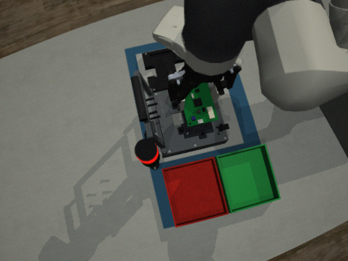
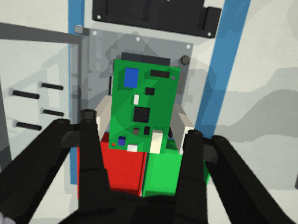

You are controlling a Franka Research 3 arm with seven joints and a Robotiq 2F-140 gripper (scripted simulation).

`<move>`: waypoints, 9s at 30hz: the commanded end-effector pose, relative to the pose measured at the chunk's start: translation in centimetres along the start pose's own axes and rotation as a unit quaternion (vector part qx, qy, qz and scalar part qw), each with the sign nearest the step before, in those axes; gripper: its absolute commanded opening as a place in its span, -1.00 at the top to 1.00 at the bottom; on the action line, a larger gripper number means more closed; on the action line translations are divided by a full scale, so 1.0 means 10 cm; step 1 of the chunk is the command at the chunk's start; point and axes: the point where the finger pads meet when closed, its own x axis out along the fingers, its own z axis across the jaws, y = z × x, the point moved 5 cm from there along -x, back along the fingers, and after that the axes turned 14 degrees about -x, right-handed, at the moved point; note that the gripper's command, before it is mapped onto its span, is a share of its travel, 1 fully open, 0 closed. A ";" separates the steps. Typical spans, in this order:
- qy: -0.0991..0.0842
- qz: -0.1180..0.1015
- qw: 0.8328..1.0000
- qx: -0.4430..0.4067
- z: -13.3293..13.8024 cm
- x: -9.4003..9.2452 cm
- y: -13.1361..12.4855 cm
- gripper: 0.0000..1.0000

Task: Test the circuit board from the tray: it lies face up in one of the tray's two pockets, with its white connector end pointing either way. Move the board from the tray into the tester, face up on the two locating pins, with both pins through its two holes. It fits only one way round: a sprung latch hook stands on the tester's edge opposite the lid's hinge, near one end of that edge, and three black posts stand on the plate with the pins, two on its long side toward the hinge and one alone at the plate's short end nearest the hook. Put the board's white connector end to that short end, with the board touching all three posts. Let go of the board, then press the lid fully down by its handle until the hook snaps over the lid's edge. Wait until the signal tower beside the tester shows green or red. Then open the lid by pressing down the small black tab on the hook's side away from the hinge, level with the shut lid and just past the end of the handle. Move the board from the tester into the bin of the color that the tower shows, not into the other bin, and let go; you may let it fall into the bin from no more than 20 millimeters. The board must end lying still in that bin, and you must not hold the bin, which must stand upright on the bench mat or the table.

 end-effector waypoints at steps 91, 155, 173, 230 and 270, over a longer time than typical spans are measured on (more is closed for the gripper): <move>0.000 0.001 1.000 0.001 -0.93 0.86 -1.84 0.09; 0.000 0.001 1.000 0.001 -0.93 1.58 -1.84 0.09; 0.000 0.001 1.000 0.001 -0.93 1.58 -1.84 0.09; 0.000 0.001 1.000 0.001 -0.93 1.60 -1.84 0.09; 0.000 0.001 1.000 0.001 -0.93 1.61 -1.84 0.09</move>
